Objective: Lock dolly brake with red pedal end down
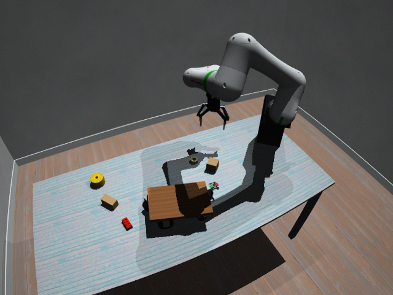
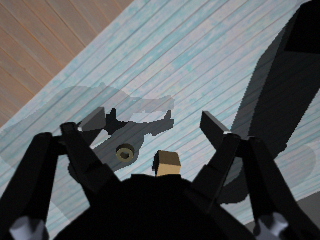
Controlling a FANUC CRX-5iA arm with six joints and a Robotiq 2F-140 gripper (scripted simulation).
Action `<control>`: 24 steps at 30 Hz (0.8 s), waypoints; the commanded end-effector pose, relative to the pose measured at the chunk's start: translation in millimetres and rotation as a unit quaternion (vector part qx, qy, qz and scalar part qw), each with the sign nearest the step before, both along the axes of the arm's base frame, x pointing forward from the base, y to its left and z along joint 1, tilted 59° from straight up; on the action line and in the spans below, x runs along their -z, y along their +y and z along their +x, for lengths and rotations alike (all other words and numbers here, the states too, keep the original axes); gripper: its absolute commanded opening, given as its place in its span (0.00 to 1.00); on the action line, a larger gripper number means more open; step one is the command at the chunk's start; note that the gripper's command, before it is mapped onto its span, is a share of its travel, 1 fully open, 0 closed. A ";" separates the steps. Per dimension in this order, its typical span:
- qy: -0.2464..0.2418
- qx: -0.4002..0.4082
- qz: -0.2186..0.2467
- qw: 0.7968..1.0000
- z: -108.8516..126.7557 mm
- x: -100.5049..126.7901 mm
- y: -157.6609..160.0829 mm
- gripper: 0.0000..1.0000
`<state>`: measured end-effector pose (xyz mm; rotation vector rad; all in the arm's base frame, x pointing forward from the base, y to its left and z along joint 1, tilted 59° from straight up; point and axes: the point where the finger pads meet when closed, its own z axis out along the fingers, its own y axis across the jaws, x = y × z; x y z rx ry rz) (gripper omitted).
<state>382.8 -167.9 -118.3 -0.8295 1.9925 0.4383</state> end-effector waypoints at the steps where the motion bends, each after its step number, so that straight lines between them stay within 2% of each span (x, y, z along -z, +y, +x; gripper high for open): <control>1: 0.000 0.000 0.000 1.000 -0.1 0.0 -0.3 1.00; 17: 0.000 0.000 0.000 1.000 -0.1 0.0 -0.3 1.00; 18: 0.000 0.000 0.000 1.000 -0.1 -0.1 -0.3 0.00; 21: -0.002 -0.003 -0.005 1.000 3.3 -7.6 -0.1 0.00; 24: -0.011 -0.015 -0.021 1.000 14.9 -34.5 2.1 0.00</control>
